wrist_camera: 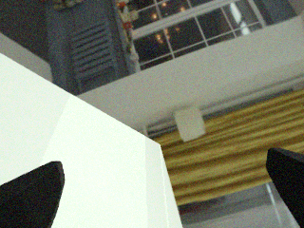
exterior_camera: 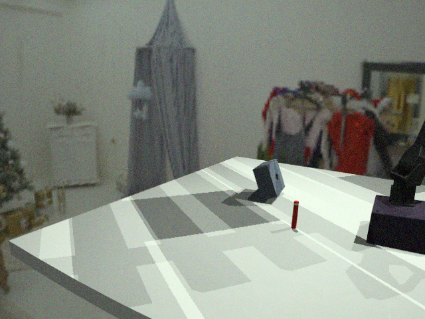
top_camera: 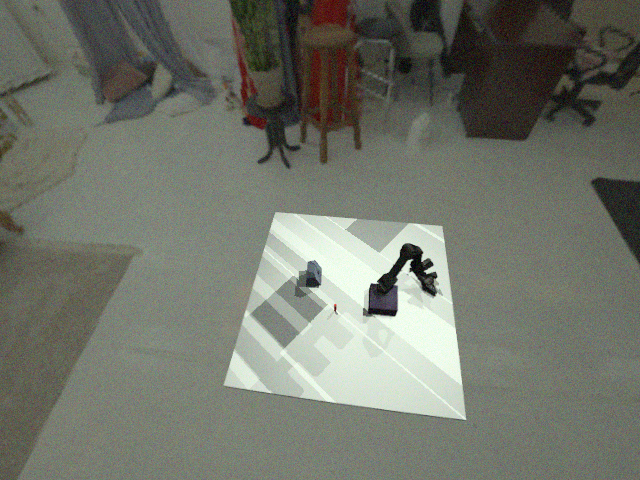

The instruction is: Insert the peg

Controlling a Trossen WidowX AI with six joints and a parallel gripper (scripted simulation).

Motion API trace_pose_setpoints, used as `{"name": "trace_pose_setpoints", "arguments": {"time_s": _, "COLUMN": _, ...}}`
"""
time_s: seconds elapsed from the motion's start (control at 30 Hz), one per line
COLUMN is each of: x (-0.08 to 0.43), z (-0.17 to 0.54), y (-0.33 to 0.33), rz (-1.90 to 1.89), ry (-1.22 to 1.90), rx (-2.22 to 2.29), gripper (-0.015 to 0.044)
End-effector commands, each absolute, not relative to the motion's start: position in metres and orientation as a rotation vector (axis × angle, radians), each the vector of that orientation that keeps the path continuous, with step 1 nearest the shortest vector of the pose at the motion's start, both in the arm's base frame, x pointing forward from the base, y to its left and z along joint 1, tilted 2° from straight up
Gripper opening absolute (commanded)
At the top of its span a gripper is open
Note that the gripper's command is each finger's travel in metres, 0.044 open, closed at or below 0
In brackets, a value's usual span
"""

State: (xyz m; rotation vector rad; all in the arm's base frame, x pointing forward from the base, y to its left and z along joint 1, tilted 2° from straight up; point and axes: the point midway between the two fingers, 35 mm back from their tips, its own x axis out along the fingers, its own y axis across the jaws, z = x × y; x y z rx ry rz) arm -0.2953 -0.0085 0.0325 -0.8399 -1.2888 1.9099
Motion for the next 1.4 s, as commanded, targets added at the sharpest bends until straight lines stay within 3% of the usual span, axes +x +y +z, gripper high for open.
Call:
{"name": "trace_pose_setpoints", "arguments": {"time_s": 0.0, "x": -0.298, "z": 0.031, "y": -0.029, "rz": 1.988, "ry": -1.303, "rx": -0.833, "gripper": 0.0440}}
{"name": "trace_pose_setpoints", "arguments": {"time_s": 0.93, "x": -0.299, "z": 0.008, "y": -0.124, "rz": 2.419, "ry": -1.267, "rx": -0.892, "gripper": 0.0440}}
{"name": "trace_pose_setpoints", "arguments": {"time_s": 1.37, "x": -0.276, "z": 0.005, "y": -0.174, "rz": 2.589, "ry": -1.327, "rx": -0.911, "gripper": 0.0440}}
